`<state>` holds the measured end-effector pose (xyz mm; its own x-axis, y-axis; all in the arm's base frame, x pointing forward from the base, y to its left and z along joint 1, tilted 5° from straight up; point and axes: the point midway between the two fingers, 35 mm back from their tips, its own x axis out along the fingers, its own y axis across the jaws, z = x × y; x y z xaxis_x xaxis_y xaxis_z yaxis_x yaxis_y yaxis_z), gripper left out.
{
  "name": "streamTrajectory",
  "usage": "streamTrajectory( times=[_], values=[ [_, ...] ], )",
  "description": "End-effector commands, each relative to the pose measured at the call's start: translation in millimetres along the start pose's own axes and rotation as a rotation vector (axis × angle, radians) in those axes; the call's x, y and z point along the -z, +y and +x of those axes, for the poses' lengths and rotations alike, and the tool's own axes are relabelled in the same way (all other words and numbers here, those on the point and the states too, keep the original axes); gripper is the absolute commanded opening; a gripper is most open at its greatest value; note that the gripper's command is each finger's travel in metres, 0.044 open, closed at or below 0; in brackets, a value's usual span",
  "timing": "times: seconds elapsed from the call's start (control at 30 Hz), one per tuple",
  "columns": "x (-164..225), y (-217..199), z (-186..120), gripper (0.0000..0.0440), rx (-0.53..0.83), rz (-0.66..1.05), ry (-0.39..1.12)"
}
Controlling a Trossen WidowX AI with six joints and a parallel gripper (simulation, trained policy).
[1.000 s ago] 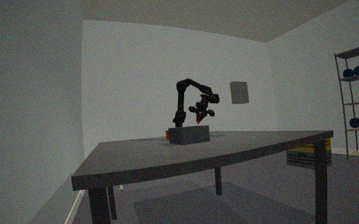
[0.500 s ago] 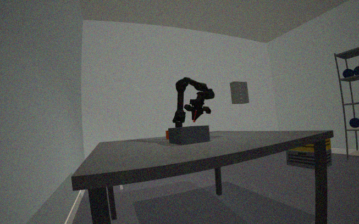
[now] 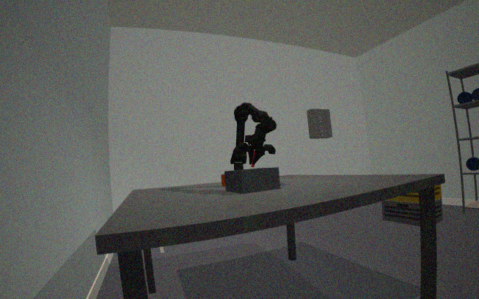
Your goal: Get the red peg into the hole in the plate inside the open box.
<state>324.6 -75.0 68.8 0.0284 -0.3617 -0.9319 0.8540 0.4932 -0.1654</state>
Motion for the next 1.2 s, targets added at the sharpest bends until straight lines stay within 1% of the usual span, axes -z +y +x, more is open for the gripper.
streamTrajectory(
  times=[0.0, 0.17, 0.23, 0.3, 0.43, 0.5, 0.73, 0.9, 1.17],
  values=[
    [-9, 4, 9, 0.0000, -0.020, -0.016, 0.012],
    [-16, 8, 27, 0.0000, -0.048, -0.053, 0.031],
    [-16, 9, 35, 0.0013, -0.055, -0.074, 0.046],
    [-15, 10, 42, 0.0052, -0.059, -0.094, 0.064],
    [-14, 12, 55, 0.0146, -0.069, -0.119, 0.095],
    [-19, 14, 57, 0.0150, -0.077, -0.145, 0.096],
    [-37, 29, 55, 0.0325, -0.127, -0.154, 0.125],
    [-51, 46, 49, 0.0440, -0.176, -0.163, 0.145],
    [-76, 83, 27, 0.0440, -0.305, -0.168, 0.130]
  ],
)
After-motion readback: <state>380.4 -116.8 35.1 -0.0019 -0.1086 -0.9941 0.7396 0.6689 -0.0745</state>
